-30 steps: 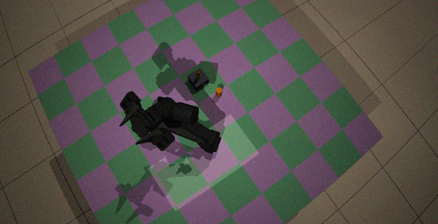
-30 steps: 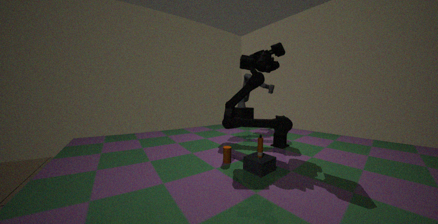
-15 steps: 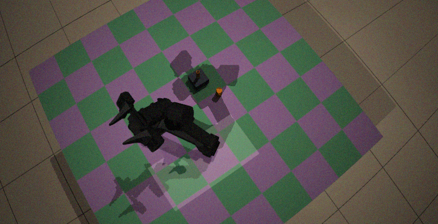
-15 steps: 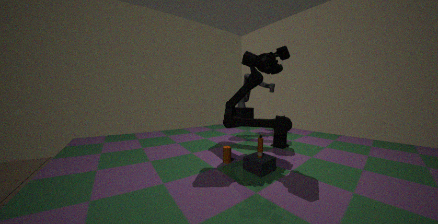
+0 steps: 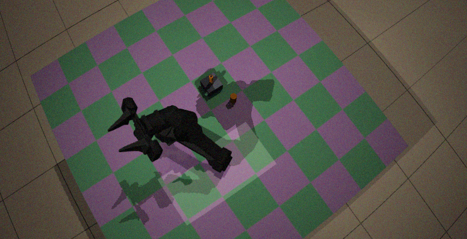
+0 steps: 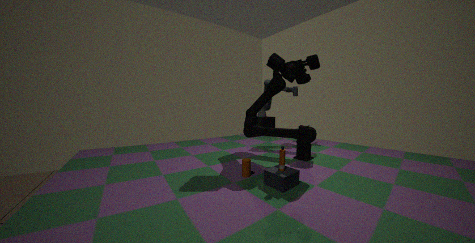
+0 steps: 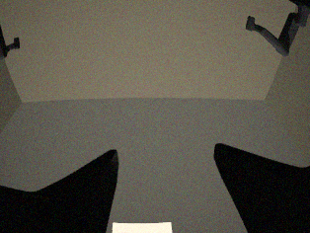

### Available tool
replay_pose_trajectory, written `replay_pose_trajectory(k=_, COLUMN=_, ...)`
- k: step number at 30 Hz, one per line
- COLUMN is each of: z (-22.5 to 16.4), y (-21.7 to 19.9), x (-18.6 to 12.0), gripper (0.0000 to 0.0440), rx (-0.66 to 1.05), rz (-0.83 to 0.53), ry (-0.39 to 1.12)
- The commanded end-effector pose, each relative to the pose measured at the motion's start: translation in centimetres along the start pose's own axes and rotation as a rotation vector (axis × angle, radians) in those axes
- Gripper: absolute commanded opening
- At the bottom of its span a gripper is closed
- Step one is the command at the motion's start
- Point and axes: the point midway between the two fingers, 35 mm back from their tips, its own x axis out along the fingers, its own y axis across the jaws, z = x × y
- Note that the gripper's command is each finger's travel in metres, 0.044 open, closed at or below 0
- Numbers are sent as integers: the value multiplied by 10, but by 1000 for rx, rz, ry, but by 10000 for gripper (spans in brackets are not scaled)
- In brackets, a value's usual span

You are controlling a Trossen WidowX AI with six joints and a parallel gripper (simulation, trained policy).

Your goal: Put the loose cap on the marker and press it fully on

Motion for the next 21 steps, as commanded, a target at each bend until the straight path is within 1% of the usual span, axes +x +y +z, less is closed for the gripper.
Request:
replay_pose_trajectory(k=1, z=6, y=4, x=1, gripper=306, rx=0, rz=24, ry=-34)
replay_pose_trajectory(k=21, z=48, y=42, x=2, gripper=308, rx=71, rz=200, ry=-206)
